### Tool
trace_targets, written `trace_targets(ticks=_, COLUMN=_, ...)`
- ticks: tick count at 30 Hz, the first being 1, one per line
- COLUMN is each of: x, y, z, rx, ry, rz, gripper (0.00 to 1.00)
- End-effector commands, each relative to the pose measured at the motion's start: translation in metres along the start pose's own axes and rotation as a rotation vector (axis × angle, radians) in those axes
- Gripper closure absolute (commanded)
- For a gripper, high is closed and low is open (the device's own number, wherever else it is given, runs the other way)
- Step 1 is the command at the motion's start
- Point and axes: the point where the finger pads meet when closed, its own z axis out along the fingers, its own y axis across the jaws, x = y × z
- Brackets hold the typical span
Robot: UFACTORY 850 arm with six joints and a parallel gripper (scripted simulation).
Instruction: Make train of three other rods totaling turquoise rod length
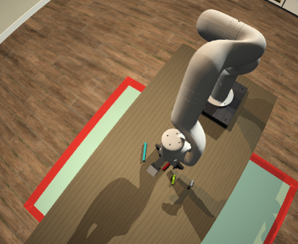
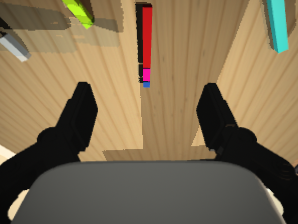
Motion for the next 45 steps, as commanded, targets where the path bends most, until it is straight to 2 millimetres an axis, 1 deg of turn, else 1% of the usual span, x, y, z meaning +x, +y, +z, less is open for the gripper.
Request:
trace_targets(ticks=1, x=0.001, y=0.0, z=-0.005, rx=0.0, ry=0.002, rz=0.0, gripper=0.0)
trace_targets(ticks=3, x=0.001, y=0.0, z=-0.007, rx=0.0, ry=0.002, rz=0.0, gripper=0.0)
trace_targets(ticks=6, x=0.001, y=0.0, z=-0.018, rx=0.0, ry=0.002, rz=0.0, gripper=0.0)
trace_targets(ticks=17, x=0.001, y=0.0, z=-0.073, rx=0.0, ry=0.002, rz=0.0, gripper=0.0)
trace_targets(ticks=19, x=0.001, y=0.0, z=-0.073, rx=0.0, ry=0.002, rz=0.0, gripper=0.0)
trace_targets(ticks=22, x=0.001, y=0.0, z=-0.082, rx=0.0, ry=0.002, rz=0.0, gripper=0.0)
trace_targets(ticks=26, x=0.001, y=0.0, z=-0.087, rx=0.0, ry=0.002, rz=0.0, gripper=0.0)
trace_targets(ticks=45, x=0.001, y=0.0, z=-0.087, rx=0.0, ry=0.002, rz=0.0, gripper=0.0)
